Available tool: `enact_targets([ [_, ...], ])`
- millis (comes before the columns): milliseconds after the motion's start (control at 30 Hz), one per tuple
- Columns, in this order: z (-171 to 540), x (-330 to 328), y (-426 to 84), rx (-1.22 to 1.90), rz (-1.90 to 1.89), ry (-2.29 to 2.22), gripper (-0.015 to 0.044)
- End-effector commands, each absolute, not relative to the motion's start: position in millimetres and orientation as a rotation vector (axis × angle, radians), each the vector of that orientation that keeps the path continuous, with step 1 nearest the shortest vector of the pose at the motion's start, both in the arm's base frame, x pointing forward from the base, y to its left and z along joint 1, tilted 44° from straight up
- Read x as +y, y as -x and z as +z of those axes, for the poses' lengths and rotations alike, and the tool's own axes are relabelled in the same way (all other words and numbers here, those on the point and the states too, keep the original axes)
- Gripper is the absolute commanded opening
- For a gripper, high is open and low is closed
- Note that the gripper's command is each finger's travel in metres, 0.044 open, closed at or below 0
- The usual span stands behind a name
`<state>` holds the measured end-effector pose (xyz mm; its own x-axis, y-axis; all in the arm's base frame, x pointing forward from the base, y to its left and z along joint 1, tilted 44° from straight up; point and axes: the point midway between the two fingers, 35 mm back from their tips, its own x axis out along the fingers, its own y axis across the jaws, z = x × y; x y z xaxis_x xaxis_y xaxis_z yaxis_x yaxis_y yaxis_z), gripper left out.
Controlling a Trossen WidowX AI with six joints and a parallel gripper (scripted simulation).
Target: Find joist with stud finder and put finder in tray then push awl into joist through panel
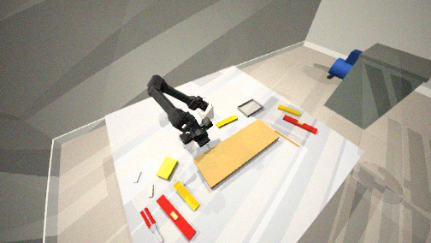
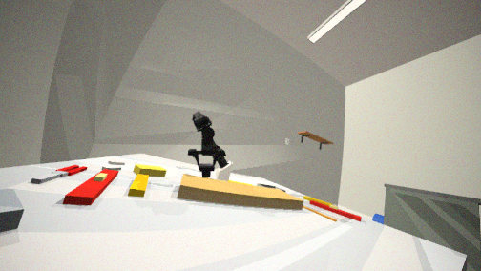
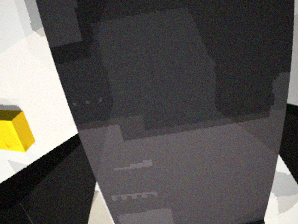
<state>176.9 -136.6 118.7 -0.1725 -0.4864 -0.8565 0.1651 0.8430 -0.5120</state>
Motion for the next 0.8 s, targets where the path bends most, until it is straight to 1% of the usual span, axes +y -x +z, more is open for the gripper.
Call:
enact_targets([
  [0,120.9,-136.7,-178.6,1.64,-0.559,0.236,0.0],
  [767,121.2,-140.2,-177.0,1.661,-0.444,0.129,0.0],
])
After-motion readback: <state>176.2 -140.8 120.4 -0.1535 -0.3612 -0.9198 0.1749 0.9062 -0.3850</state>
